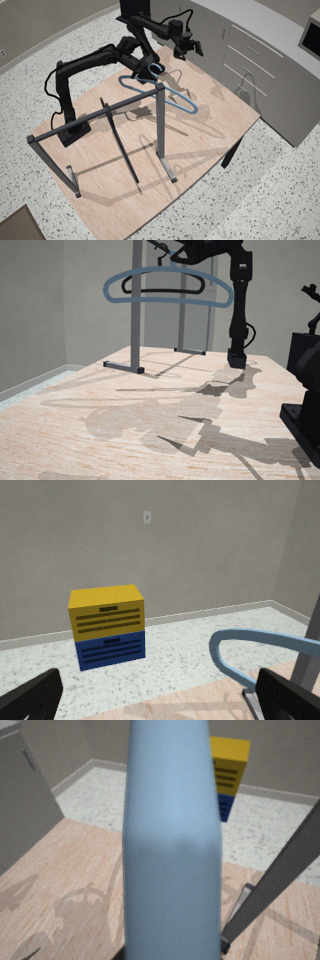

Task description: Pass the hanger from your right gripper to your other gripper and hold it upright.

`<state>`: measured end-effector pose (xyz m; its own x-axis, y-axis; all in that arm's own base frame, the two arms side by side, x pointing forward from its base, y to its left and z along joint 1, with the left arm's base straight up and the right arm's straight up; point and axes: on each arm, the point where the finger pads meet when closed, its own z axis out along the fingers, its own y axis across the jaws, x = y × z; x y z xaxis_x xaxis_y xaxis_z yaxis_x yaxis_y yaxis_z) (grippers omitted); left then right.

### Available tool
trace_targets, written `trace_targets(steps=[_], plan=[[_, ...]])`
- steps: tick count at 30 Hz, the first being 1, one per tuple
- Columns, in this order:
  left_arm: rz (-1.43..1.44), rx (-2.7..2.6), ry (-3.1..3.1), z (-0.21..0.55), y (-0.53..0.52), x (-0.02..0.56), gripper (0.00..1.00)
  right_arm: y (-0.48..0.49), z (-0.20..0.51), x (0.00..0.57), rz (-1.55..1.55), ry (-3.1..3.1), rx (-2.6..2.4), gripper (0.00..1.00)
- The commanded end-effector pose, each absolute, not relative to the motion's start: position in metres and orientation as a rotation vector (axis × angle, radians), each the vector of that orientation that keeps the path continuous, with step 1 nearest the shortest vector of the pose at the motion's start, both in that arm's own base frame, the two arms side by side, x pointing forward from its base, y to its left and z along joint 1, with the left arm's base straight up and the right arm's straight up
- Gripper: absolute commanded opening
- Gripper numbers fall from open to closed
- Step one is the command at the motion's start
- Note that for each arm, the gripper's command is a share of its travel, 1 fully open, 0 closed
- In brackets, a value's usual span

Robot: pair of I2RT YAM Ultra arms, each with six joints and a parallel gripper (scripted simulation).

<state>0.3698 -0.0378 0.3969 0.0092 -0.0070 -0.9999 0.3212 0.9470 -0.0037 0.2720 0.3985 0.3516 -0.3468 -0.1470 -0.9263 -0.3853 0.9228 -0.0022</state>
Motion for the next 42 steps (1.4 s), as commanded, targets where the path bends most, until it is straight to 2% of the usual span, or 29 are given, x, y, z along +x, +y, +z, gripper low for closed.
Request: trace_targets(steps=[1,10,18,42], plan=[[-0.481,0.464,1.466,0.397,-0.065,0.351,1.00,0.397,0.359,0.272,0.272,1.916,-0.373,0.01],[-0.770,0.769,1.342,0.387,-0.095,0.325,1.00,0.397,0.359,0.272,0.272,1.916,-0.373,0.01],[-0.910,0.891,1.289,0.378,-0.112,0.320,1.00,0.397,0.359,0.272,0.272,1.916,-0.373,0.01],[-0.985,0.905,1.296,0.366,-0.118,0.327,1.00,0.397,0.359,0.272,0.272,1.916,-0.373,0.01]])
